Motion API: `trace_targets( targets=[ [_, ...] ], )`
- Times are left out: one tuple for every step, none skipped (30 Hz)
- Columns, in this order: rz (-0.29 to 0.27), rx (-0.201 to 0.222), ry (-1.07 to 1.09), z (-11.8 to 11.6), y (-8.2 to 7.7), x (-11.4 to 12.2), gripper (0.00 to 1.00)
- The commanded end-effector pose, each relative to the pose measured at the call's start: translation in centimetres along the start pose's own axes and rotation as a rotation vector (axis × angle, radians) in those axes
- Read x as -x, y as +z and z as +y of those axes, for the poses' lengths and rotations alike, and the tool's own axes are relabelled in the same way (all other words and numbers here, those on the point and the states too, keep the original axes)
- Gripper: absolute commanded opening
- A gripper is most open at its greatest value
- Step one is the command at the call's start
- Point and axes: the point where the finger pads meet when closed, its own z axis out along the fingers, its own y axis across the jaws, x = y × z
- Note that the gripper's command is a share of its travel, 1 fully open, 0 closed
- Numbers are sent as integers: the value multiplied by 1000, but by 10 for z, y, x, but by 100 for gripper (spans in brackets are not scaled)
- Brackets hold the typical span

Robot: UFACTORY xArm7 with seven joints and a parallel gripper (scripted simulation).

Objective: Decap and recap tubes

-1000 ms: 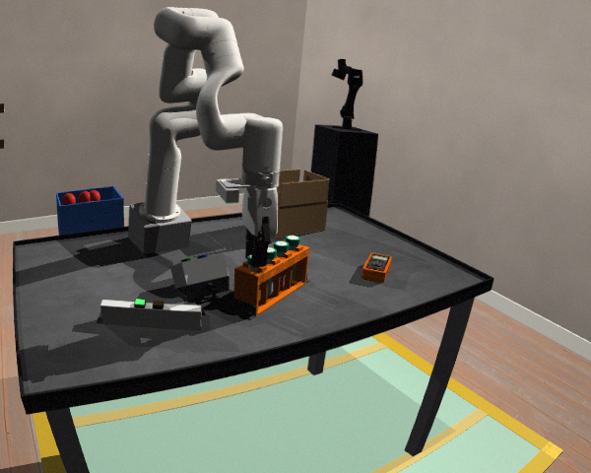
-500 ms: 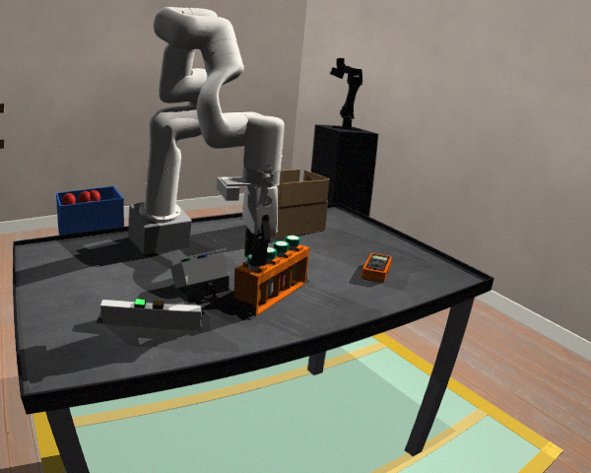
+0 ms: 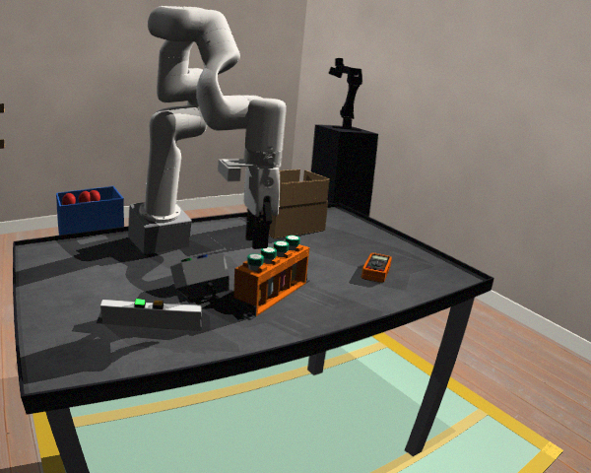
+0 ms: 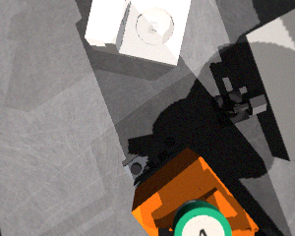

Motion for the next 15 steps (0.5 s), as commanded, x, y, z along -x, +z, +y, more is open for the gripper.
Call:
trace_targets(
  targets=[
    [-1, -2, 0, -1, -6, 0, 46],
    [-1, -2, -83, 4, -6, 7, 46],
    [-1, -2, -167, 10, -6, 13, 46],
    [-1, -2, -250, 15, -6, 20, 46],
    [-1, -2, -312, 20, -6, 26, 46],
    [-1, -2, -347, 22, -6, 29, 46],
    [-1, -3, -392, 25, -6, 33, 46],
    [0, -3, -442, 28, -6, 36, 46],
    [0, -3, -493, 31, -6, 39, 46],
    [0, -3, -544, 32, -6, 40, 46],
    [0, -3, -593, 32, -6, 41, 46],
    [0, -3, -642, 32, -6, 41, 46],
    [0, -3, -642, 32, -6, 41, 46],
    [0, -3, -642, 32, -6, 41, 46],
    [-1, -3, -747, 32, -6, 41, 46]
  ],
)
